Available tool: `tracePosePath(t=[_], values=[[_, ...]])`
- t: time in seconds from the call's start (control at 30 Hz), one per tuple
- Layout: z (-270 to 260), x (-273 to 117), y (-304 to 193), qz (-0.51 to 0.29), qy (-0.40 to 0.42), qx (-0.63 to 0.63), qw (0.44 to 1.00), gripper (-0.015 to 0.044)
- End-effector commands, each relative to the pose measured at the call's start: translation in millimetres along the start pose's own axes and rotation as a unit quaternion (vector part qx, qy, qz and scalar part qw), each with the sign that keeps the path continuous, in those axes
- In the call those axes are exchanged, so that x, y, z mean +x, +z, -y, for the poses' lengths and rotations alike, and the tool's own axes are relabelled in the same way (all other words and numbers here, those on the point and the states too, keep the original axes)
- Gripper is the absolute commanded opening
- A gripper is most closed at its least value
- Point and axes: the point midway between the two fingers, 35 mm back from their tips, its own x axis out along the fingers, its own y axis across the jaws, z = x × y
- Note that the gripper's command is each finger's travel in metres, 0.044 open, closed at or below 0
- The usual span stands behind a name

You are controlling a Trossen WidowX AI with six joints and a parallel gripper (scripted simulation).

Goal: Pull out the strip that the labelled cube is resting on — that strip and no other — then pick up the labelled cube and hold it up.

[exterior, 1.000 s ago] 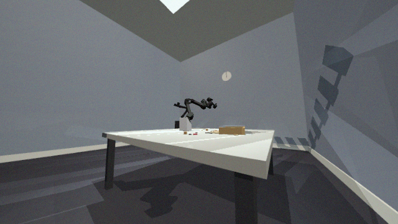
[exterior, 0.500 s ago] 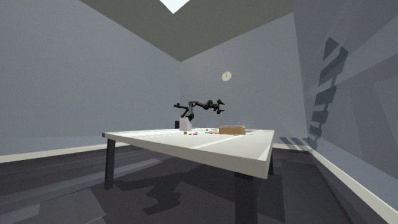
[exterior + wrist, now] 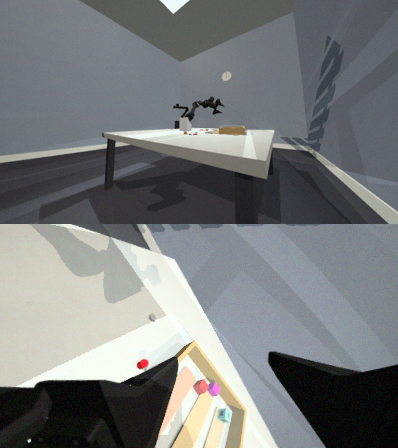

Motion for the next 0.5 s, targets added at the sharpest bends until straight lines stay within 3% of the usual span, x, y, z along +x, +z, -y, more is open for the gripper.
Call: tracePosePath(t=[0.0, 0.23, 0.47], values=[[15.6, -24.4, -69.0, -0.075, -0.009, 0.195, 0.978, 0.0400], [19.5, -78.2, -151.3, -0.131, -0.050, 0.505, 0.852, 0.0400], [19.0, -81.5, -155.0, -0.132, -0.053, 0.522, 0.841, 0.0400]])
